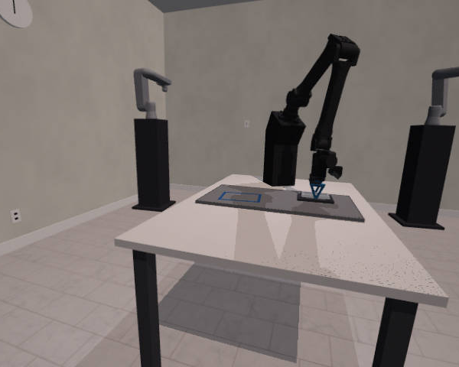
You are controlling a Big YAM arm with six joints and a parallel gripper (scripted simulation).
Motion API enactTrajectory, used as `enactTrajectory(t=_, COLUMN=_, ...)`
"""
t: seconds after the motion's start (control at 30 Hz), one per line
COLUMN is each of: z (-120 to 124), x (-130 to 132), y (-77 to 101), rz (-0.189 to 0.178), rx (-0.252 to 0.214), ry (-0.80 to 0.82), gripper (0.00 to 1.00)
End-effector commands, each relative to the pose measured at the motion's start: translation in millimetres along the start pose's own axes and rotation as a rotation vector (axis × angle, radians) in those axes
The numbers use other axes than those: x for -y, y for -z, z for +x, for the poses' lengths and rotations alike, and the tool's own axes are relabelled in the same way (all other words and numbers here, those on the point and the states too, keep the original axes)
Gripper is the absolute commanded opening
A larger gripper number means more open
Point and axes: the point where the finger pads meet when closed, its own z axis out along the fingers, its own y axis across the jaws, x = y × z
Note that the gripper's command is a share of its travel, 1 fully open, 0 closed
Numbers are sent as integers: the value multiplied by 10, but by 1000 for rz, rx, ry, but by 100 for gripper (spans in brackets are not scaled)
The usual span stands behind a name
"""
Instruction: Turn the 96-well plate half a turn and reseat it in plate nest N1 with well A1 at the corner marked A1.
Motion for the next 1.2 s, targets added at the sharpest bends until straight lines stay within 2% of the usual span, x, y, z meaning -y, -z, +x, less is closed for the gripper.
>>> enactTrajectory(t=0.0, z=-30, x=-99, y=-45, rz=-8, rx=4, ry=3, gripper=100)
enactTrajectory(t=0.03, z=-30, x=-99, y=-45, rz=-8, rx=4, ry=3, gripper=0)
enactTrajectory(t=0.1, z=-26, x=-43, y=-53, rz=-1, rx=3, ry=-3, gripper=0)
enactTrajectory(t=1.17, z=-8, x=-52, y=-53, rz=-7, rx=-1, ry=-4, gripper=0)
